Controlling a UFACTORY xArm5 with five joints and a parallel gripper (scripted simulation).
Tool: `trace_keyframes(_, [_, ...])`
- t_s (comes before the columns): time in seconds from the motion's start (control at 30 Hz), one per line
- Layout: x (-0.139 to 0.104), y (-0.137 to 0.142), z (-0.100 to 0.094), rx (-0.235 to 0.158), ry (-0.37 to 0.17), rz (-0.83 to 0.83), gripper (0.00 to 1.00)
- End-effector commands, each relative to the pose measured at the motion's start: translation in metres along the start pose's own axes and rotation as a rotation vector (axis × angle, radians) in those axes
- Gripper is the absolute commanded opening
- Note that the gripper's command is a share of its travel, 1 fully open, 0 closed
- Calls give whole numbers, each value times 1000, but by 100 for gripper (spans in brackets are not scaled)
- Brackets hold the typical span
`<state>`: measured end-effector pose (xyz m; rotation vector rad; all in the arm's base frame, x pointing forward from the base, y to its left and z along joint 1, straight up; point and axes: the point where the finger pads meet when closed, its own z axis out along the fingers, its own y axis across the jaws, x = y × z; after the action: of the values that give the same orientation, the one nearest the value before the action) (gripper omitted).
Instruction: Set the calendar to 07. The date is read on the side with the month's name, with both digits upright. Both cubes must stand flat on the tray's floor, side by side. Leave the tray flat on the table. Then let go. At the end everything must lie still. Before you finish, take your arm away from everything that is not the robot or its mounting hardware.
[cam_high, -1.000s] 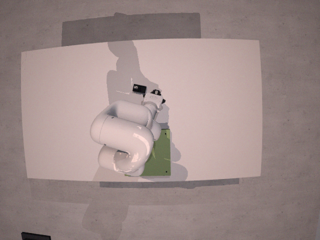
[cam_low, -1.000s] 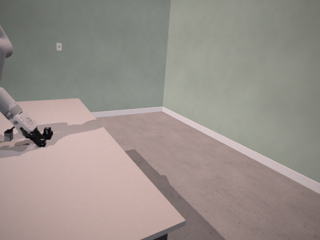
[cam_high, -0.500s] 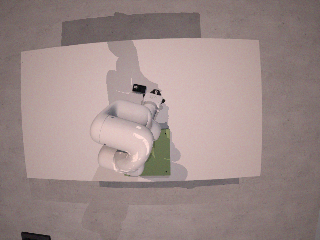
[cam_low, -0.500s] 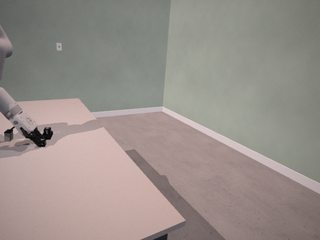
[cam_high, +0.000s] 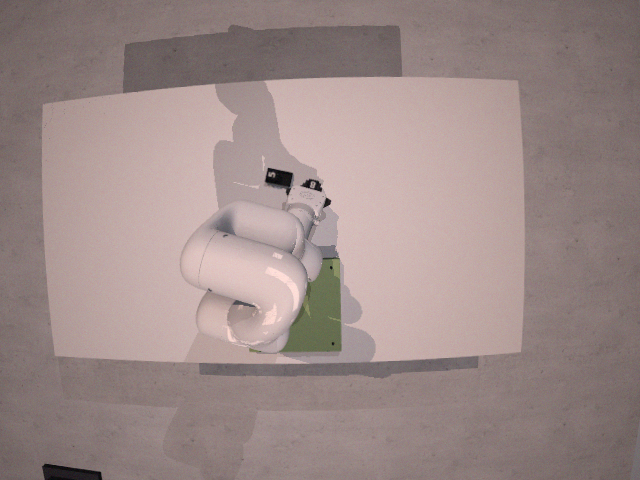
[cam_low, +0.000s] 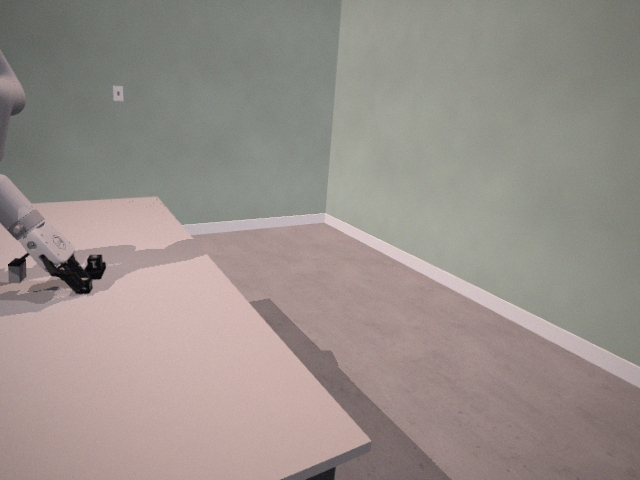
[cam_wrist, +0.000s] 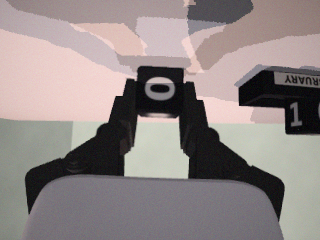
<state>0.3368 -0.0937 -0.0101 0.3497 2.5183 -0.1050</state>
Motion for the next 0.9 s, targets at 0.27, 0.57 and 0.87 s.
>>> trace_keyframes(0.27, [-15, 0, -22, 0, -4, 0, 29])
trace_keyframes(0.57, [-31, 0, -43, 0, -4, 0, 29])
trace_keyframes(0.87, [-38, 0, -54, 0, -4, 0, 29])
